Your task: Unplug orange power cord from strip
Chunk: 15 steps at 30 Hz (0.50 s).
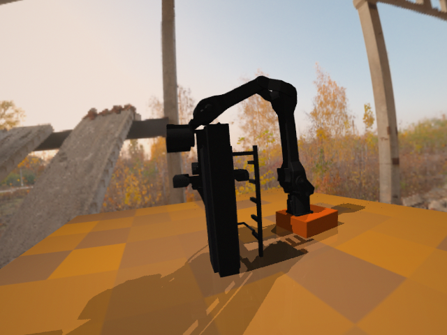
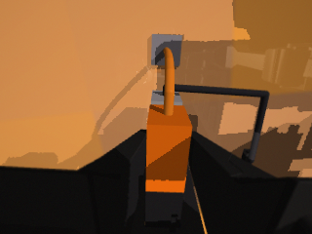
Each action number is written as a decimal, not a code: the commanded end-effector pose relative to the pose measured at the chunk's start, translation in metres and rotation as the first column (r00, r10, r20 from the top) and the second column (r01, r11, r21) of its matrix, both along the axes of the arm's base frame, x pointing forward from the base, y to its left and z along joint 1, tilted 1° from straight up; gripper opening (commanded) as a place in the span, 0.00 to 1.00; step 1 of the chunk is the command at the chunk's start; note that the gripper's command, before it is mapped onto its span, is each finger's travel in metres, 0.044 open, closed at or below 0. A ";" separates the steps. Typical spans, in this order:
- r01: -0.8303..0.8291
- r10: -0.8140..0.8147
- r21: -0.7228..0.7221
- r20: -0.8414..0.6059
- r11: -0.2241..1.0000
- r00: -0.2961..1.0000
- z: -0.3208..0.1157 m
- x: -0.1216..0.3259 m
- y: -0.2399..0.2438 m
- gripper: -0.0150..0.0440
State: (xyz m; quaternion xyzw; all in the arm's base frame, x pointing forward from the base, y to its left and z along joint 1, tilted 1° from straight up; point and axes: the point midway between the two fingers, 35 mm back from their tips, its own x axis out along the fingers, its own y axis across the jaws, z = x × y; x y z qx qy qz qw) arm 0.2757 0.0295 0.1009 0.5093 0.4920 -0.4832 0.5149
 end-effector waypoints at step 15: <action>0.000 0.000 -0.001 0.003 1.000 1.000 0.000 0.002 -0.010 0.25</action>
